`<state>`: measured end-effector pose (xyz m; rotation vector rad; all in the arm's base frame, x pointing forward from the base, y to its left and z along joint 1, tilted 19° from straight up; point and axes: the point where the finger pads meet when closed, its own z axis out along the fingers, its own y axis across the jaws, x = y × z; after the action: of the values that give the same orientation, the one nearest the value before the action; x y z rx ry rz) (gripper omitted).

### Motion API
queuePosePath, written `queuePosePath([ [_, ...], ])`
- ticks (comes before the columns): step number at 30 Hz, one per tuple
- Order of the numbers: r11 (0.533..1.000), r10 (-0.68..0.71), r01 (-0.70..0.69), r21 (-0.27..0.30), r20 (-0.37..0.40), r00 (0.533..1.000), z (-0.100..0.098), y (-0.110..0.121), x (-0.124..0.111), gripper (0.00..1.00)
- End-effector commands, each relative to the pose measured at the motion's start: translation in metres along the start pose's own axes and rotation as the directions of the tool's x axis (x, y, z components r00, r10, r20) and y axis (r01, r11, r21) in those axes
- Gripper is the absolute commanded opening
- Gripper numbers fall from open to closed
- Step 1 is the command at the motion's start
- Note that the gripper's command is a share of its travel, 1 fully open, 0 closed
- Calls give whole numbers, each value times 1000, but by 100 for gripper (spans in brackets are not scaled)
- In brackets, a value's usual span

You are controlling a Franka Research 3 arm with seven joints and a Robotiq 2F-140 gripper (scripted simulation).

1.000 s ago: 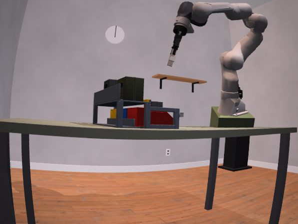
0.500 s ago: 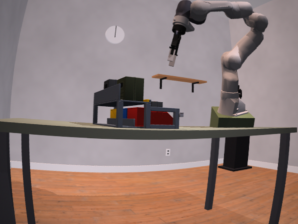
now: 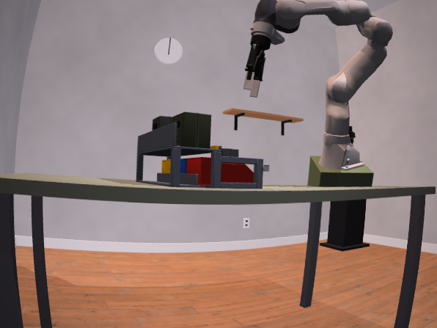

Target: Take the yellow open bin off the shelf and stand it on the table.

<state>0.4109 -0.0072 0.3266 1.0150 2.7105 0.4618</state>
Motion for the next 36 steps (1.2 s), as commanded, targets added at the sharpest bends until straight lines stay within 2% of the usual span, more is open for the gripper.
queuePosePath([
  [1,993,120,-120,13,-26,992,2,0,6,57],
  [9,993,120,-119,19,-24,993,1,0,4,57],
  [13,948,317,-314,59,-56,947,2,0,6,57],
  [26,947,318,-314,63,-56,947,1,0,4,57],
  [30,863,503,-494,106,-80,861,2,0,6,57],
  [36,863,503,-494,106,-80,861,2,0,6,57],
])
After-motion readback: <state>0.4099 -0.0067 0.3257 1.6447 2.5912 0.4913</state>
